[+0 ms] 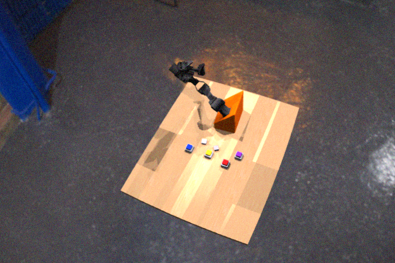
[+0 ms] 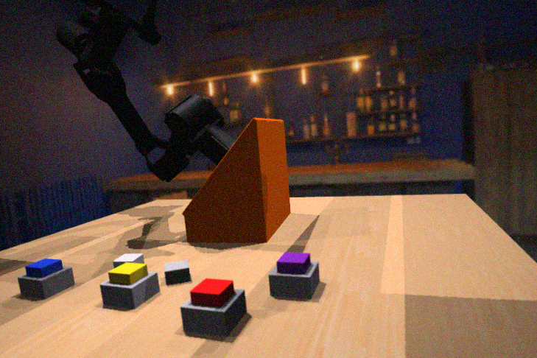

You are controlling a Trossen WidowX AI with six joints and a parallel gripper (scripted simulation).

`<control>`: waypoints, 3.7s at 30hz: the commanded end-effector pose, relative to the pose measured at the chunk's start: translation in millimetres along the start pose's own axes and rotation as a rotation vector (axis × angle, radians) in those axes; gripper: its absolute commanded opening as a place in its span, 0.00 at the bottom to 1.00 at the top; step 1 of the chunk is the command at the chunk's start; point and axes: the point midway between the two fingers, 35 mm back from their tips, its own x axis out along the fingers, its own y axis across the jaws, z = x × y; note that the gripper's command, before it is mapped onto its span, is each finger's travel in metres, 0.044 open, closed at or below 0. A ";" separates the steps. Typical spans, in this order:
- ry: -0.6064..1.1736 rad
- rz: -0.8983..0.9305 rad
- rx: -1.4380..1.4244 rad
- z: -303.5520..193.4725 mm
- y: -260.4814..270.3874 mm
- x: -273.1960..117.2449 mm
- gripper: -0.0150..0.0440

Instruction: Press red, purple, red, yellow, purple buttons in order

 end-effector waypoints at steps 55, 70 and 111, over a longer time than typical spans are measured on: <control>-0.783 -2.301 -0.185 534.1 -214.9 -115.7 0.75; -0.784 -2.303 -0.184 537.4 -222.7 -126.2 0.29; -0.784 -2.304 -0.184 548.4 -241.7 -152.1 0.29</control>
